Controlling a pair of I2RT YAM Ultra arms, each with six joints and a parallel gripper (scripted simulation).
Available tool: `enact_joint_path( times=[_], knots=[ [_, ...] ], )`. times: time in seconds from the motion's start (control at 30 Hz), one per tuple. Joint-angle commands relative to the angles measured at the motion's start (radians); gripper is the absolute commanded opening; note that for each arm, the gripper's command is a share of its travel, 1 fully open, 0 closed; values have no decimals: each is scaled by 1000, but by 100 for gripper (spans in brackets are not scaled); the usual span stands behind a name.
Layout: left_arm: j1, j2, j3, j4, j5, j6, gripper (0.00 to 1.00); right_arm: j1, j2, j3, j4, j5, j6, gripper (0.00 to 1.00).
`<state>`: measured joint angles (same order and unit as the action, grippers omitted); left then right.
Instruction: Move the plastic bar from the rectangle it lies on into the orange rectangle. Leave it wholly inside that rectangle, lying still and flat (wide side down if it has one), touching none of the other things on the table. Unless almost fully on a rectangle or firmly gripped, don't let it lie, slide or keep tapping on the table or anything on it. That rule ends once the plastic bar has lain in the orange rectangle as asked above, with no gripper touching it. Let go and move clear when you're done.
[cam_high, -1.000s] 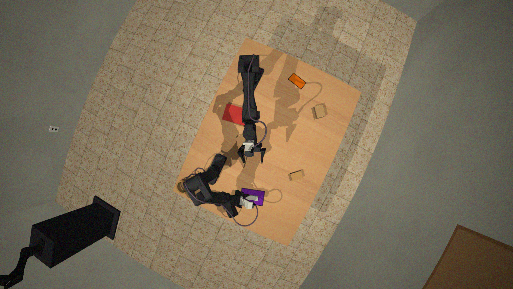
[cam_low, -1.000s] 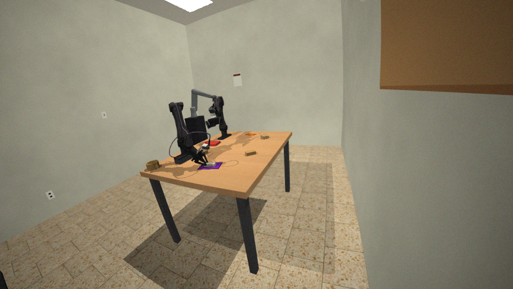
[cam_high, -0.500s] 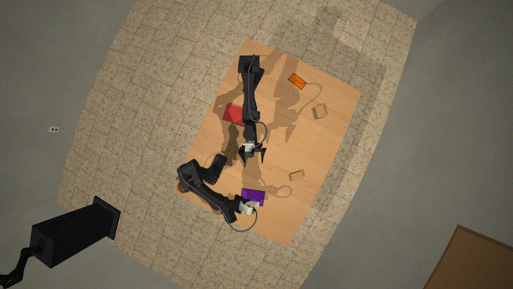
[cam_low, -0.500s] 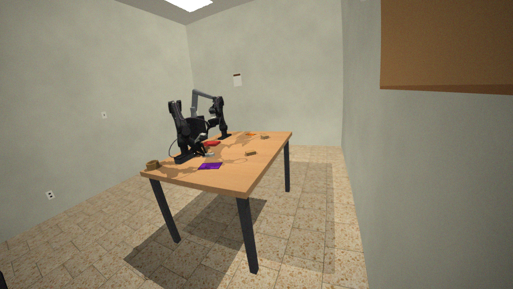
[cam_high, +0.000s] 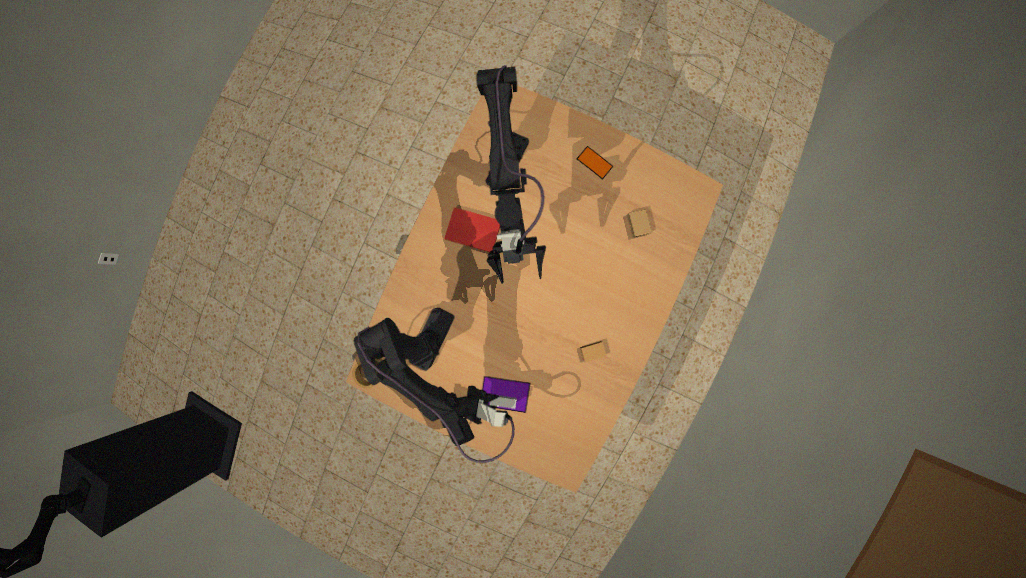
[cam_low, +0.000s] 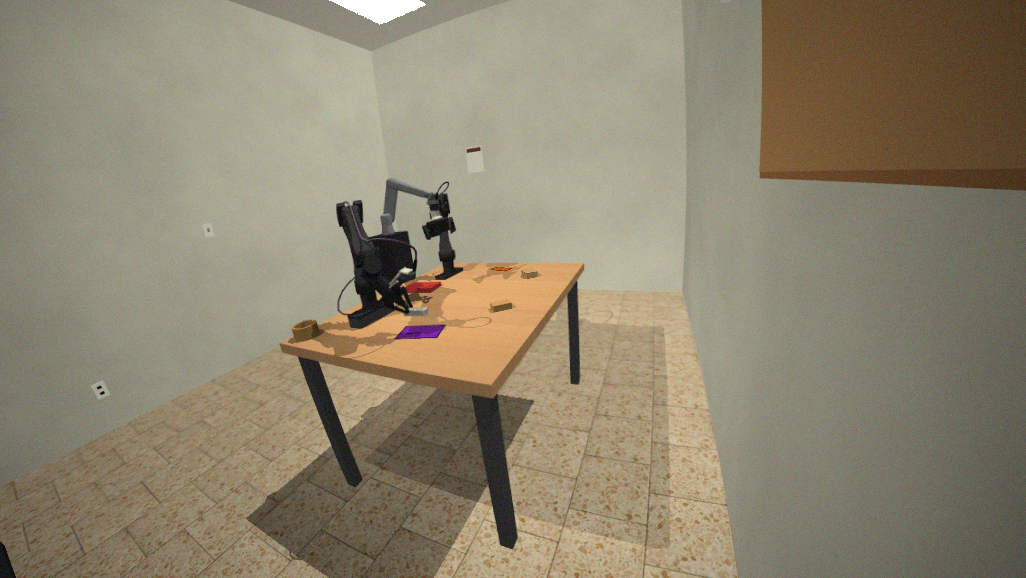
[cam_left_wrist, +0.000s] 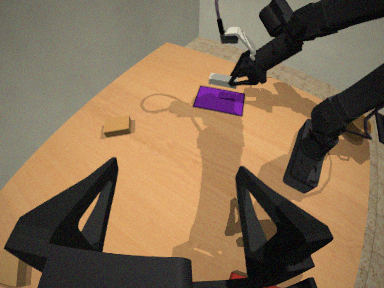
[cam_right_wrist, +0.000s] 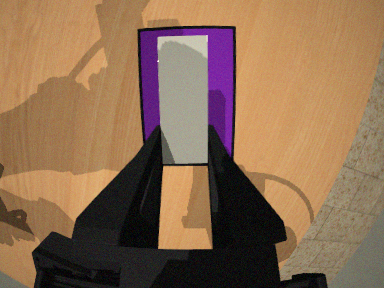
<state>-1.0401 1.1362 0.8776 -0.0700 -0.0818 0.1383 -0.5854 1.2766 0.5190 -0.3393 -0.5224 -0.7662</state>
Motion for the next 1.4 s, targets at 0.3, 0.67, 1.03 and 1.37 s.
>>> enact_joint_path(
  times=[0.3,0.67,1.03,1.37],
  knots=[
    [78,-477,-185,-337,-27,-9,100,0,-3,13,-3,-7,-3,25],
    [134,-897,-327,-538,-34,-10,100,72,-63,-32,48,71,156,25],
    [160,-1052,-354,-614,-28,-8,100,484,-263,-145,139,388,626,25],
    [162,-1057,-352,-603,-26,-8,100,862,-193,-90,179,649,910,25]
  ],
)
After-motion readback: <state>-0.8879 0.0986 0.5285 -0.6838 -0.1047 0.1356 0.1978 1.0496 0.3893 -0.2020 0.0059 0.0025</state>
